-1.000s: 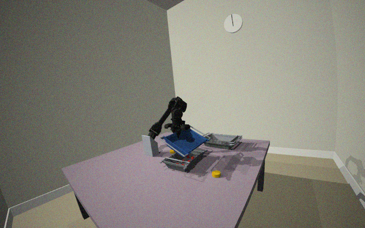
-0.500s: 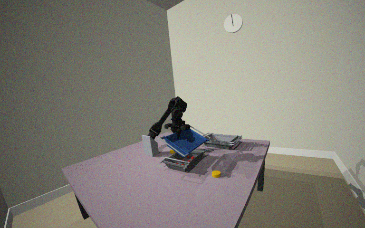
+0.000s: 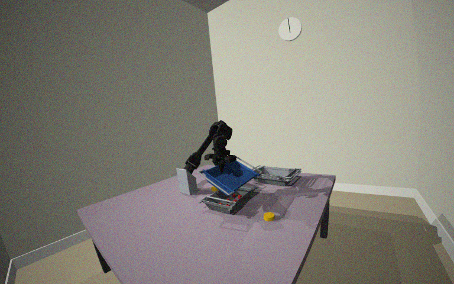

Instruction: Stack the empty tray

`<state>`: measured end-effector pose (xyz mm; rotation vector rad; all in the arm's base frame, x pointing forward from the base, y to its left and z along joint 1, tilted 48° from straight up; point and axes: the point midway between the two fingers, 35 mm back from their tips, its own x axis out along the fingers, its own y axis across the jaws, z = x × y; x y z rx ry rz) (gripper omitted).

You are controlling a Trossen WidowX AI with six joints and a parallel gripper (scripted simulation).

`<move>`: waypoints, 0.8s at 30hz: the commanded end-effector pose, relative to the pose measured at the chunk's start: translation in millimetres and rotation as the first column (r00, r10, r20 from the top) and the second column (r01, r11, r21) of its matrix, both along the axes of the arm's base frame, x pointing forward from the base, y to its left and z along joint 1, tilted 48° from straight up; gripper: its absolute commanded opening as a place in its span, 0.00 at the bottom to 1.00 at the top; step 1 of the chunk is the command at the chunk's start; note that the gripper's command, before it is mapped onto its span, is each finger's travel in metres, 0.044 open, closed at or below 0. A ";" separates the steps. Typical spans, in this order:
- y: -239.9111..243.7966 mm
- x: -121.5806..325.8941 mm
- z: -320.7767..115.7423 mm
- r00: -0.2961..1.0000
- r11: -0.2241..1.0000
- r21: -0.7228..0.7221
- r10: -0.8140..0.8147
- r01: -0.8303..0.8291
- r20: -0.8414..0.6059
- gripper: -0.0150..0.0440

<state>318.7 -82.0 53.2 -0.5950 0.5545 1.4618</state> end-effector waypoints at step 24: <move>19.7 2.0 -18.7 1.000 1.000 -0.001 -0.018 0.018 0.020 0.25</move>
